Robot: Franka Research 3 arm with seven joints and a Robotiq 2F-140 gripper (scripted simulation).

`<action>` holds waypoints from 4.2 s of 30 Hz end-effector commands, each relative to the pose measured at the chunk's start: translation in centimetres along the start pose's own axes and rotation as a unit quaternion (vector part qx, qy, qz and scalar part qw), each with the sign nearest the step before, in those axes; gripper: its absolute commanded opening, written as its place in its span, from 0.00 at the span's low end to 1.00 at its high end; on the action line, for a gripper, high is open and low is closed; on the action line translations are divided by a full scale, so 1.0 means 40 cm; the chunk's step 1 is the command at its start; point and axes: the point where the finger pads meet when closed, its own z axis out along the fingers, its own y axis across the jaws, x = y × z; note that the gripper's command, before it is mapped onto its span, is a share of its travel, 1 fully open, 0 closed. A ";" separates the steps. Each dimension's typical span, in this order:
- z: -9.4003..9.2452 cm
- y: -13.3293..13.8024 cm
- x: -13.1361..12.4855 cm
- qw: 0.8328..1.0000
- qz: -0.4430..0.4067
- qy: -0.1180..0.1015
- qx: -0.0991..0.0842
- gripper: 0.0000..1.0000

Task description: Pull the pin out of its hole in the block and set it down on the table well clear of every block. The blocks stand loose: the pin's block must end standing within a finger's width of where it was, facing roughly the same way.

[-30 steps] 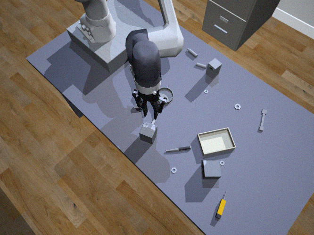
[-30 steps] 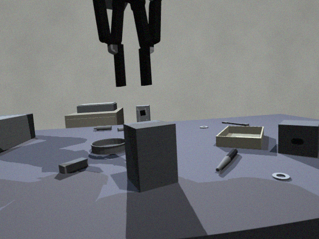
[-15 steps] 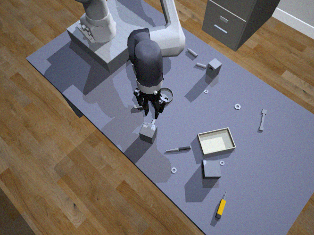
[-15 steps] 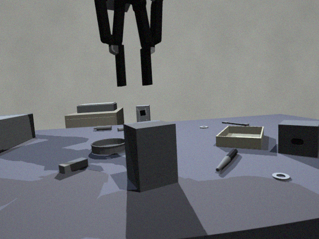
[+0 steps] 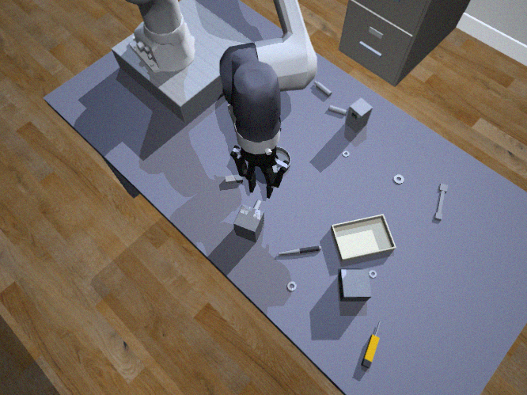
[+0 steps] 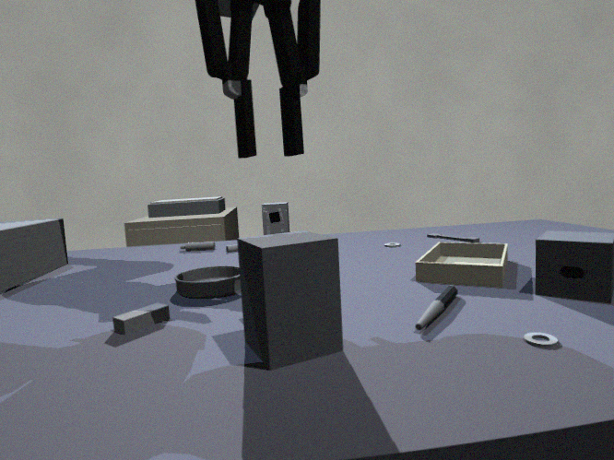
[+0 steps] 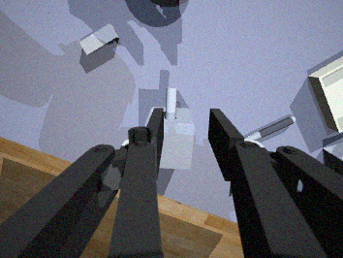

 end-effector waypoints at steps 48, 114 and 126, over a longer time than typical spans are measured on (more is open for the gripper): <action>-0.264 0.376 0.445 0.940 -0.332 -0.036 -0.077 0.33; -0.389 0.397 0.415 0.905 -0.406 -0.072 -0.102 0.33; -0.381 0.383 0.398 0.911 -0.394 -0.067 -0.100 0.33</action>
